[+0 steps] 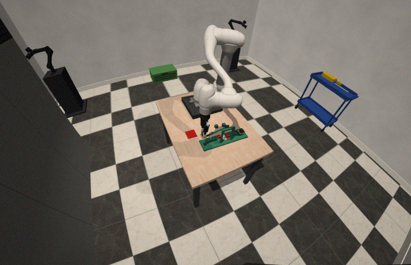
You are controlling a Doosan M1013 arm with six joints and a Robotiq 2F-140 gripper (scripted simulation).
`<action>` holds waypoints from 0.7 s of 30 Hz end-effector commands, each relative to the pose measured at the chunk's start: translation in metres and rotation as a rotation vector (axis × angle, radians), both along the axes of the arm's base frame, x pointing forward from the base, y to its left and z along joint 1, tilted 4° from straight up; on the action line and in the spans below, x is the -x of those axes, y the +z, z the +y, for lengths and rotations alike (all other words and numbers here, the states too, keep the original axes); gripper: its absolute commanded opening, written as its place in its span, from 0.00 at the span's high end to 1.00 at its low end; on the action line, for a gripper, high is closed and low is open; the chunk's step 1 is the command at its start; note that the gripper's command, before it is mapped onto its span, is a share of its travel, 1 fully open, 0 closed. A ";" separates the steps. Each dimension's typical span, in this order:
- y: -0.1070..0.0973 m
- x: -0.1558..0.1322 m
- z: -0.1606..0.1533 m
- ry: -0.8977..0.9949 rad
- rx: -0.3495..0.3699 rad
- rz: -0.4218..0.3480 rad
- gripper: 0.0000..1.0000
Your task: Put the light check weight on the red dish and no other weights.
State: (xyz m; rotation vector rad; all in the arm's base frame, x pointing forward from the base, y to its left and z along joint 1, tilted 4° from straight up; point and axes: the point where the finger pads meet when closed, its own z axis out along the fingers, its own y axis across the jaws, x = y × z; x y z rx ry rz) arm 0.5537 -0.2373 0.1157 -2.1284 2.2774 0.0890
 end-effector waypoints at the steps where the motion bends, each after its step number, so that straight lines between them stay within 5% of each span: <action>1: -0.002 -0.001 0.005 0.000 -0.005 -0.001 0.76; 21: -0.002 -0.003 0.007 -0.001 -0.005 -0.001 0.76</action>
